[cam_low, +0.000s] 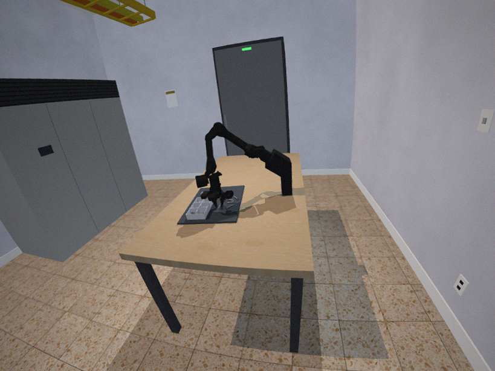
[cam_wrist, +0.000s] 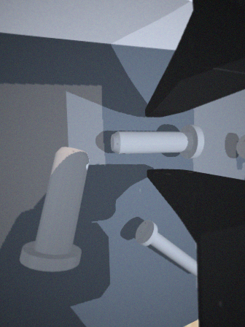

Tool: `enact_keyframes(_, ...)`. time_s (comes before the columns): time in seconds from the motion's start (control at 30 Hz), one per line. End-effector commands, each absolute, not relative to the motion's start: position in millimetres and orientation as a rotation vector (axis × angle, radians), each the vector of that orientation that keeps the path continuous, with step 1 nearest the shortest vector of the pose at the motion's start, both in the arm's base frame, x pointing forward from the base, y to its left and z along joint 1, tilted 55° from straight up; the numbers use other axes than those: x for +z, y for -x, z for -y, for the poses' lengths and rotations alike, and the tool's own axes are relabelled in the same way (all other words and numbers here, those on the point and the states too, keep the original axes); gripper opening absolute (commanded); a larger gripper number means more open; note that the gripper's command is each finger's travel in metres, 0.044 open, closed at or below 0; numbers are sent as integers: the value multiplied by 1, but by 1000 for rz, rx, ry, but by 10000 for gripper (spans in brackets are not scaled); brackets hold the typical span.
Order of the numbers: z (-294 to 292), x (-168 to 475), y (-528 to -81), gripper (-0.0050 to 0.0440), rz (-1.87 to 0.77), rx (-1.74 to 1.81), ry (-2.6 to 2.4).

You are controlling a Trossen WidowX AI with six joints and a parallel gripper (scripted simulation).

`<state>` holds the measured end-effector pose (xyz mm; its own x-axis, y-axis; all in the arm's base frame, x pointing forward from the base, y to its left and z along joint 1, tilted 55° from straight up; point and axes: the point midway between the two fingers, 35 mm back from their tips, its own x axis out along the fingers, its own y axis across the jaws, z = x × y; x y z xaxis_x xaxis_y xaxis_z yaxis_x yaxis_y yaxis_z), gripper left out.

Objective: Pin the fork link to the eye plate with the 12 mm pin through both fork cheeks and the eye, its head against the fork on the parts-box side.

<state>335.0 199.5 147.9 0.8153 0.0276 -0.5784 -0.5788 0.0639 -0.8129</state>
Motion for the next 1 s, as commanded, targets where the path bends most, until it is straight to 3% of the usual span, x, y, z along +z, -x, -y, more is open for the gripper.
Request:
enact_keyframes(0.0,-200,153,-336,150,-462,483,1439)
enact_keyframes(0.33,-200,153,-336,150,-462,483,1439)
enact_keyframes(0.37,-200,153,-336,-50,-462,483,1439)
enact_keyframes(0.97,-200,153,-336,-50,-462,482,1439)
